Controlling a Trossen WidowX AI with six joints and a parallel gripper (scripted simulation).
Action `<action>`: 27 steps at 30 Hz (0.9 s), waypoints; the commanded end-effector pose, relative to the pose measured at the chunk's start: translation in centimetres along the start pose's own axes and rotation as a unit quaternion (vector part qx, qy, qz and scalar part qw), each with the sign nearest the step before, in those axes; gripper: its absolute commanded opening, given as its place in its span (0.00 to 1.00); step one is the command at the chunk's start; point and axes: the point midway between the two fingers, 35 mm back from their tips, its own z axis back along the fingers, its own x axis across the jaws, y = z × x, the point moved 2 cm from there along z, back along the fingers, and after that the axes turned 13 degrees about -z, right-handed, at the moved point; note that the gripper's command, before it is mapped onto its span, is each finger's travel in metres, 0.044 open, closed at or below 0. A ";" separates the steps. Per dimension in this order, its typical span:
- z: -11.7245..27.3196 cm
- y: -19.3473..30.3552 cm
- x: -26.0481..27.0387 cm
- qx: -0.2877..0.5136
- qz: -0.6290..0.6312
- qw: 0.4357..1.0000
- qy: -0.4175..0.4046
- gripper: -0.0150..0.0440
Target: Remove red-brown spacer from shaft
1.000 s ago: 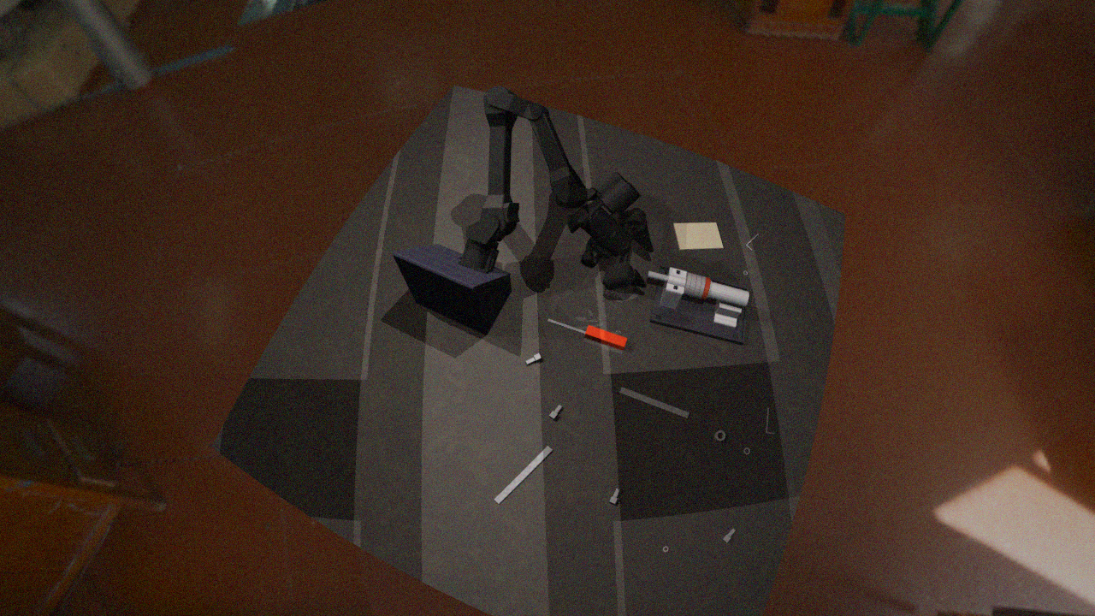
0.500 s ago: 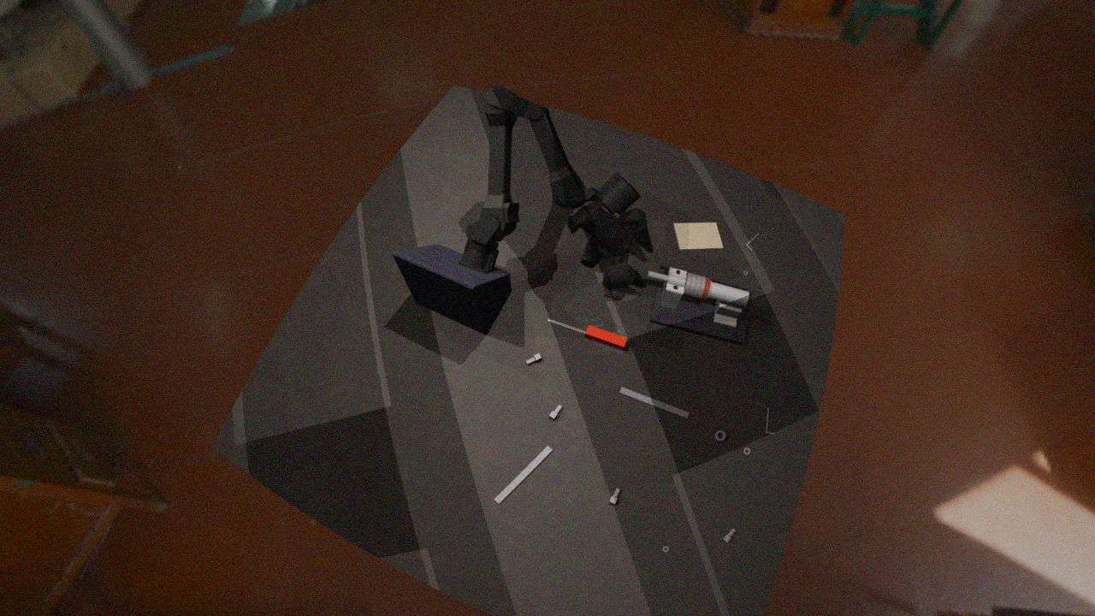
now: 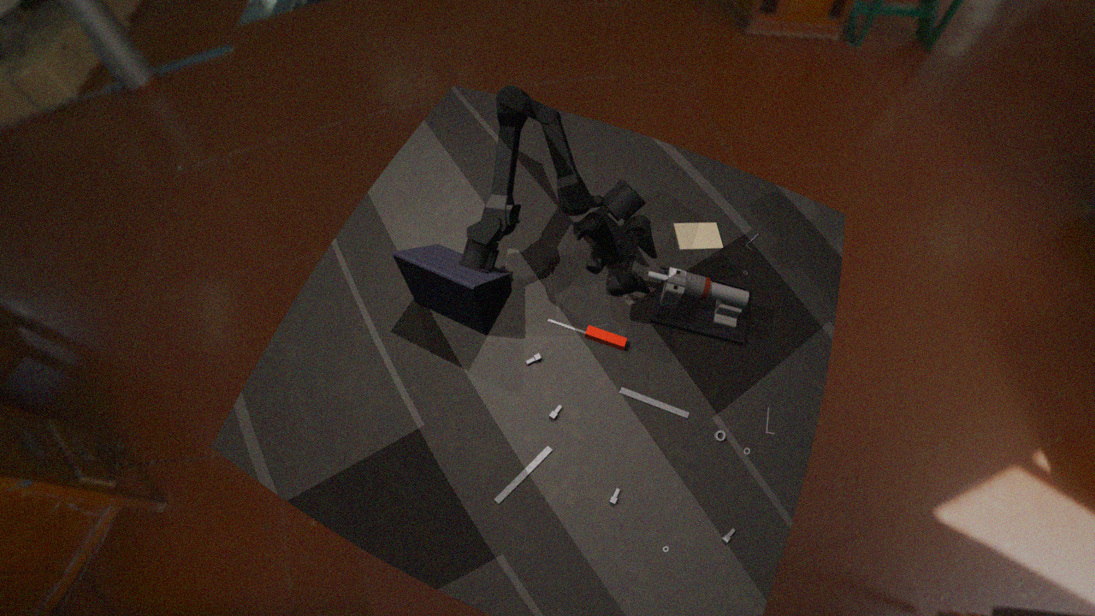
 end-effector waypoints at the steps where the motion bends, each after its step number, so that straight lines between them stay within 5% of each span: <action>1: -0.6 0.2 -0.2 0.002 0.000 1.000 0.001 1.00; 27: -2.1 0.0 -0.1 0.003 0.000 1.000 0.002 1.00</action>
